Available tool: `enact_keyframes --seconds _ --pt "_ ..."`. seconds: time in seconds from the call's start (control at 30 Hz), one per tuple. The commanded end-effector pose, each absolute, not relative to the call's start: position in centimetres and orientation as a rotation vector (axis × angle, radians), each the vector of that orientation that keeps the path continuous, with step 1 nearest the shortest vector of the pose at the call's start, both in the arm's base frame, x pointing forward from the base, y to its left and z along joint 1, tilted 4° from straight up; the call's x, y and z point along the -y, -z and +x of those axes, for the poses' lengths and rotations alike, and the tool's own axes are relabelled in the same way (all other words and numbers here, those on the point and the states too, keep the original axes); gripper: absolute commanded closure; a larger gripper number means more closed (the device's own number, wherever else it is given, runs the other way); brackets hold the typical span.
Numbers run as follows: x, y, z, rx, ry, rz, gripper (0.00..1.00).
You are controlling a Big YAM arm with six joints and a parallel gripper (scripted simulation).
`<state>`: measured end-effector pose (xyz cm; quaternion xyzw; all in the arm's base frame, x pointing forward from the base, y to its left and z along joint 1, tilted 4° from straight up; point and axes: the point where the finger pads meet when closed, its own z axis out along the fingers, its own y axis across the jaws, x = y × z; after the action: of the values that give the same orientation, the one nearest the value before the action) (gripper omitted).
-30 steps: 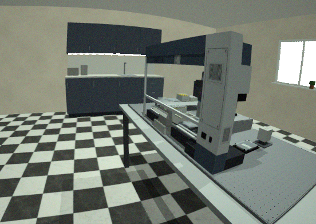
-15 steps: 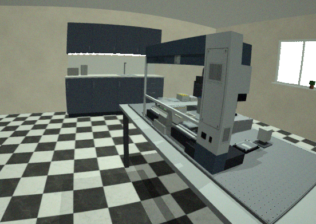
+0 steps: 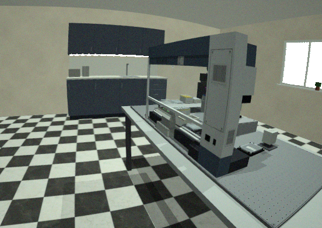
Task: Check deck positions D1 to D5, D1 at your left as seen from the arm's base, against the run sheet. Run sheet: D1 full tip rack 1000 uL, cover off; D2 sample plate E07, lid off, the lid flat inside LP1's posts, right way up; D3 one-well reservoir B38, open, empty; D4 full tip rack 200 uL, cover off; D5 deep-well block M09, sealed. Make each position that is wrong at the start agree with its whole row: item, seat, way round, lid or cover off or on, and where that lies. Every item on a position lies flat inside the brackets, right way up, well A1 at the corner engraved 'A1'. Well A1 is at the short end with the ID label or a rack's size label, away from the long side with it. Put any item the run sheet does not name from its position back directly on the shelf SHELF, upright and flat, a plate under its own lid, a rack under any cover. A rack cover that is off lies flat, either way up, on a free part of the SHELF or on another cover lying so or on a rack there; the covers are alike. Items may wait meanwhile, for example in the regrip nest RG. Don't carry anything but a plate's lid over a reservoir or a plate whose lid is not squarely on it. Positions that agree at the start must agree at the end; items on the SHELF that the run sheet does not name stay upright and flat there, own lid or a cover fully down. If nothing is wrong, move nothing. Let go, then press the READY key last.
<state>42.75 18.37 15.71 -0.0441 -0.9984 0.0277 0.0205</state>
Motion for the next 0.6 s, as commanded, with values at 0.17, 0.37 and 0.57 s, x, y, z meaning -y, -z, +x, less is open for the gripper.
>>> enact_keyframes --seconds 0.17,0.37,0.57 --pt "-19.7 -20.2 44.4 3.167 -0.031 -0.139 1.0" --pt "-19.7 -21.5 44.4 3.172 -0.027 -0.139 1.0" --pt "-19.8 -22.6 44.3 3.174 -0.025 -0.139 1.0"
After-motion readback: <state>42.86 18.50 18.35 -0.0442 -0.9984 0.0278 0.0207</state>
